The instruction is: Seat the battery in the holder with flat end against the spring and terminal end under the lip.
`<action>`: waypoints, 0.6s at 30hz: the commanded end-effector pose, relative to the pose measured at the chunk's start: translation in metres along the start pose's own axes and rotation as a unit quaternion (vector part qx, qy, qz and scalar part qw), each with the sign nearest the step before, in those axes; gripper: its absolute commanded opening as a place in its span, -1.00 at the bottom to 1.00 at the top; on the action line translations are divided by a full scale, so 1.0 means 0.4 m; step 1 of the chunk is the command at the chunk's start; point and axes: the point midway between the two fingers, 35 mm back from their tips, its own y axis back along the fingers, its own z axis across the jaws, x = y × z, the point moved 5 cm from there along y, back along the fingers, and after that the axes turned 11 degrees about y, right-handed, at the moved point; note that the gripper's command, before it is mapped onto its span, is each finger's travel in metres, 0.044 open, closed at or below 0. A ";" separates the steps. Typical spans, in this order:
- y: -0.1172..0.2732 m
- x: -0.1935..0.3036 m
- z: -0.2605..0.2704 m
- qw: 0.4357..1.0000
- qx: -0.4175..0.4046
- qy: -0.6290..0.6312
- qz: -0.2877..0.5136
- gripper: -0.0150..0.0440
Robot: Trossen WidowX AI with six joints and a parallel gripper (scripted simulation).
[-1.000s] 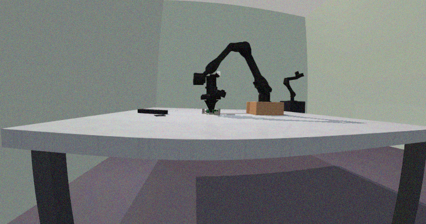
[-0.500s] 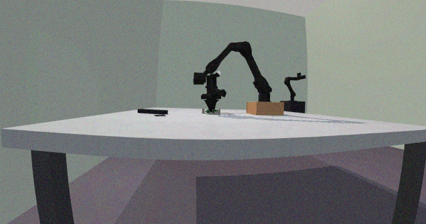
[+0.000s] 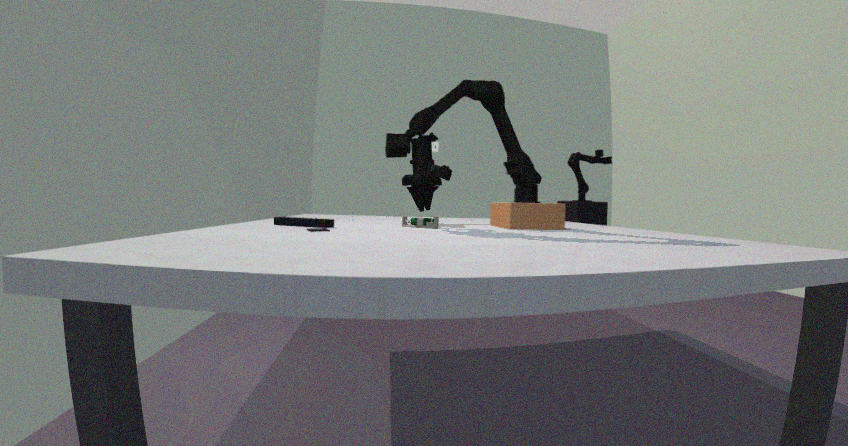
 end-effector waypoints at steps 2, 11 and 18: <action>0.118 -0.002 0.001 1.000 0.006 -0.001 0.015 0.89; 0.118 -0.002 0.001 1.000 0.006 -0.001 0.015 1.00; 0.118 -0.002 0.001 1.000 0.006 -0.001 0.015 1.00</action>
